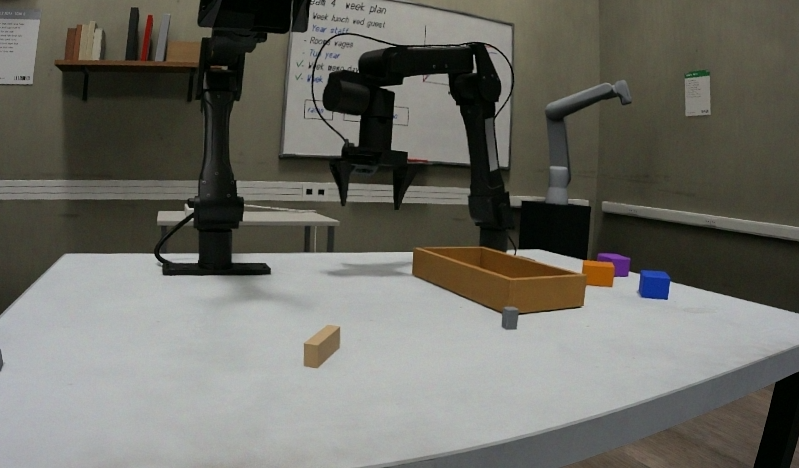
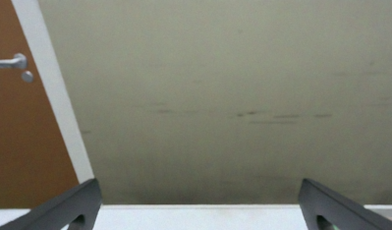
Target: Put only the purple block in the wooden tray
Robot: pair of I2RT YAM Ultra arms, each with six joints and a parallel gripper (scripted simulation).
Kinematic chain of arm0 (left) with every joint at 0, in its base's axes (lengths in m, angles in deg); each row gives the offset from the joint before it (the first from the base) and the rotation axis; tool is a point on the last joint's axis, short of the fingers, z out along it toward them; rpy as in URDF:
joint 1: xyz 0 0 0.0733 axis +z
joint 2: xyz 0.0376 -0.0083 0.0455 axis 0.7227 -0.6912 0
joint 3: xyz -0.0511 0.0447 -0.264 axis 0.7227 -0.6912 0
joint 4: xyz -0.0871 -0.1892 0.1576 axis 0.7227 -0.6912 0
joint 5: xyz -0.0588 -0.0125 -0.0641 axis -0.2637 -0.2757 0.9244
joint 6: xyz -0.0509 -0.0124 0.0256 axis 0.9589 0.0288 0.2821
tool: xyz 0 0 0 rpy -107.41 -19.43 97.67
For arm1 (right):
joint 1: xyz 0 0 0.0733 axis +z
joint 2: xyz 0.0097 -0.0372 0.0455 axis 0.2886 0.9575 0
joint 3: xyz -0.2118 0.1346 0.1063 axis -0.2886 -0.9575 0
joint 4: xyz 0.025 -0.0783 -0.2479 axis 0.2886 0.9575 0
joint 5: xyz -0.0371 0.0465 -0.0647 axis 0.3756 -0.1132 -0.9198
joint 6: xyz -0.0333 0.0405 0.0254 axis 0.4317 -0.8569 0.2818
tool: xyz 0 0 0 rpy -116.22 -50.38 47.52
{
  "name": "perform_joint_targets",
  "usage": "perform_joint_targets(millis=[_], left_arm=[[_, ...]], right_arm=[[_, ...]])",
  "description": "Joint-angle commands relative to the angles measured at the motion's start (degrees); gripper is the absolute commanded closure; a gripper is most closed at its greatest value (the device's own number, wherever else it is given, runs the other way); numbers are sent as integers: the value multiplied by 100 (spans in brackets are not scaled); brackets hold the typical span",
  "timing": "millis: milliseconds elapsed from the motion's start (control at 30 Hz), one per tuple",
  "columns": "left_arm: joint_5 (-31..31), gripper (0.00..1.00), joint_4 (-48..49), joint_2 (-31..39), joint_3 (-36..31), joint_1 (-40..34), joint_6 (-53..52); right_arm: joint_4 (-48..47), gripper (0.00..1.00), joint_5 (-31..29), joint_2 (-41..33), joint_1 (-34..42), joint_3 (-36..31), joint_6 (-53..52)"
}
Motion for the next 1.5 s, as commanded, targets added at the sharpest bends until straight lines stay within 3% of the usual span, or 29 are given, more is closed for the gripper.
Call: perform_joint_targets(millis=[0,567,700,1467], left_arm=[[37,0,-29,111,75,1,7],[3,0,15,57,34,1,5],[59,0,133,148,-58,130,458],[242,0,690,1883,-1614,3551,4805]], right_arm=[[-34,0,-6,-72,-1,103,7],[-37,0,-6,-31,-1,49,6],[-37,0,-6,-31,-1,49,6],[-37,0,-6,-31,-1,49,6]])
